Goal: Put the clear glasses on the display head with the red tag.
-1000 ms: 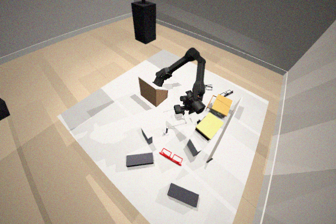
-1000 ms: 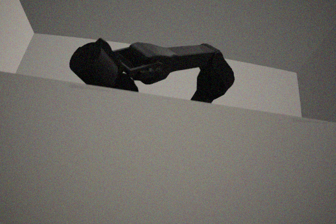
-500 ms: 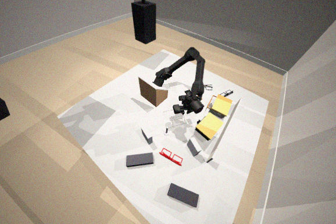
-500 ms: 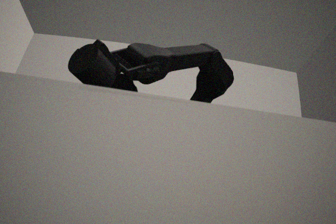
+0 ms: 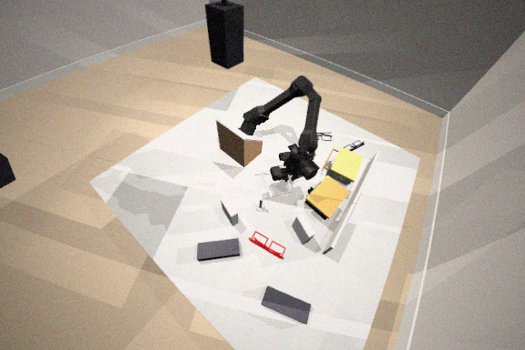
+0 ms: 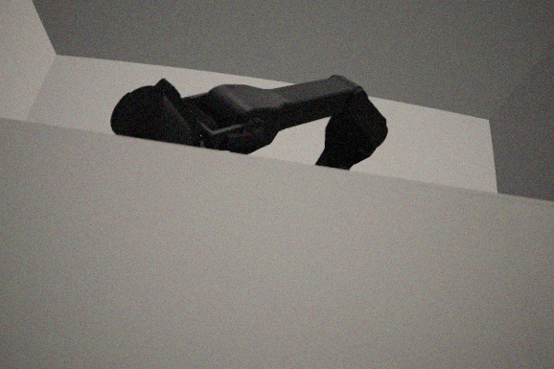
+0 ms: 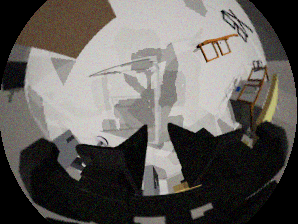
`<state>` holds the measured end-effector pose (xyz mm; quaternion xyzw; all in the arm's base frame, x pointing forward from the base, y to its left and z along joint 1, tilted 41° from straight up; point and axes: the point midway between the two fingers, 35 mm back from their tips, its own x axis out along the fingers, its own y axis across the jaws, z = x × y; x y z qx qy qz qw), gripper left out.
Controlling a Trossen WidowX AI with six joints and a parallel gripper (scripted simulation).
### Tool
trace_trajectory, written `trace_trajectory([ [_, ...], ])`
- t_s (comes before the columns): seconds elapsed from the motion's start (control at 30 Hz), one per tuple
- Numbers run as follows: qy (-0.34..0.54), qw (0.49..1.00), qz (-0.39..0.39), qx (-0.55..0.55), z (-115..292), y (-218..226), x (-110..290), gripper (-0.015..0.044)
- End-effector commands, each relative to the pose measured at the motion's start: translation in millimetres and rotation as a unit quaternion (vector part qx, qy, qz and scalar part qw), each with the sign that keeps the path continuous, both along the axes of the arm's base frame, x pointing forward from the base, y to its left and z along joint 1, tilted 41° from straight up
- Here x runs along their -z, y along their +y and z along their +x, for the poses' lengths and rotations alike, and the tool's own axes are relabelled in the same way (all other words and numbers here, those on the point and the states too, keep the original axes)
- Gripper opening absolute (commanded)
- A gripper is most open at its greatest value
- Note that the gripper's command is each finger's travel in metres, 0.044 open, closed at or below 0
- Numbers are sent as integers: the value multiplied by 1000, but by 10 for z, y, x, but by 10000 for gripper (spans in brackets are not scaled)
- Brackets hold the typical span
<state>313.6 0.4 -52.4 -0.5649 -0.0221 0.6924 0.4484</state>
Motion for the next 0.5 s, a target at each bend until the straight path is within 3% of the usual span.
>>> trace_trajectory([
  [0.0,5,1000,3,4,-17,47,67,140],
  [0.47,5,1000,4,3,-16,199,236,140],
])
